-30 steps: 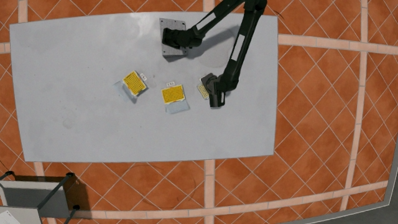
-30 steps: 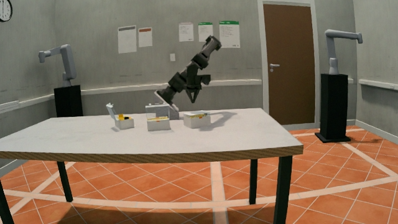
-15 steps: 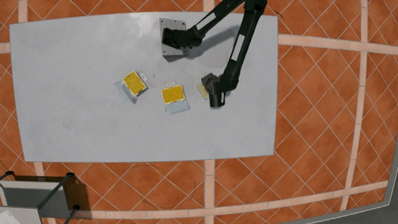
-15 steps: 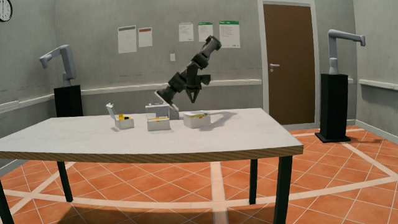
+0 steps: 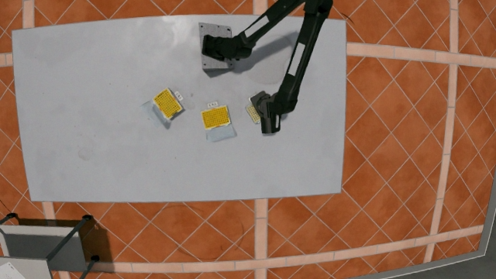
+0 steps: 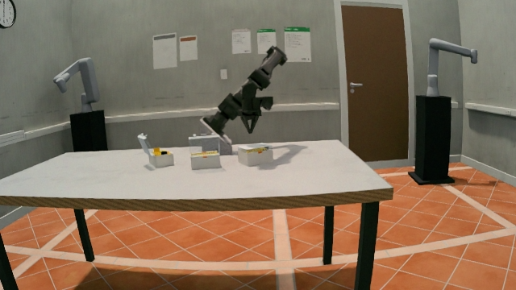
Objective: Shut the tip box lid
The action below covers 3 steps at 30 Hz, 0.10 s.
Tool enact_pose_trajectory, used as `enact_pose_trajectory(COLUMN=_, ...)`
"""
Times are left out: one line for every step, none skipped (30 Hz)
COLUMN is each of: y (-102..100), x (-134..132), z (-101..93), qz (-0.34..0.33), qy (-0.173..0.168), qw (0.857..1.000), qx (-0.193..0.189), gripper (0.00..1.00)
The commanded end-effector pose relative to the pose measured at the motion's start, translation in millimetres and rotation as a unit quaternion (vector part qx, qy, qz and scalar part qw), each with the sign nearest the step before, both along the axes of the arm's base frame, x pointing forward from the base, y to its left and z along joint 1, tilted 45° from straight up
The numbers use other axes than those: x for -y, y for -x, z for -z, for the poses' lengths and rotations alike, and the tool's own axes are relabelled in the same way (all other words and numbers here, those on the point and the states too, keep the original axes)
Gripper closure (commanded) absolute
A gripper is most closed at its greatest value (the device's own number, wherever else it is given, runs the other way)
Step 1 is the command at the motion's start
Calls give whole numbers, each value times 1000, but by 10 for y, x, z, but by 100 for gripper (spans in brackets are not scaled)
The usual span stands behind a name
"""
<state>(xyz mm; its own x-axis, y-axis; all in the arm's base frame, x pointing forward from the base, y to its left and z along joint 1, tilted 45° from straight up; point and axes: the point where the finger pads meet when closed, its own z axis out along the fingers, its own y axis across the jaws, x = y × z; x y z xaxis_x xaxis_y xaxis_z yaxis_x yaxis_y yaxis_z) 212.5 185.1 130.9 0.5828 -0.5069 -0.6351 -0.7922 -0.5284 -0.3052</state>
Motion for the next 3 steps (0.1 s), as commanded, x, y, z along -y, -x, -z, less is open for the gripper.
enact_pose_trajectory(y=-68, x=-15, z=-79, qz=-5, qy=-5, qw=1000, qx=15, gripper=100)
enact_pose_trajectory(y=-68, x=-15, z=-79, qz=-5, qy=-5, qw=1000, qx=15, gripper=100)
enact_pose_trajectory(y=-68, x=-15, z=-79, qz=-5, qy=-5, qw=1000, qx=15, gripper=100)
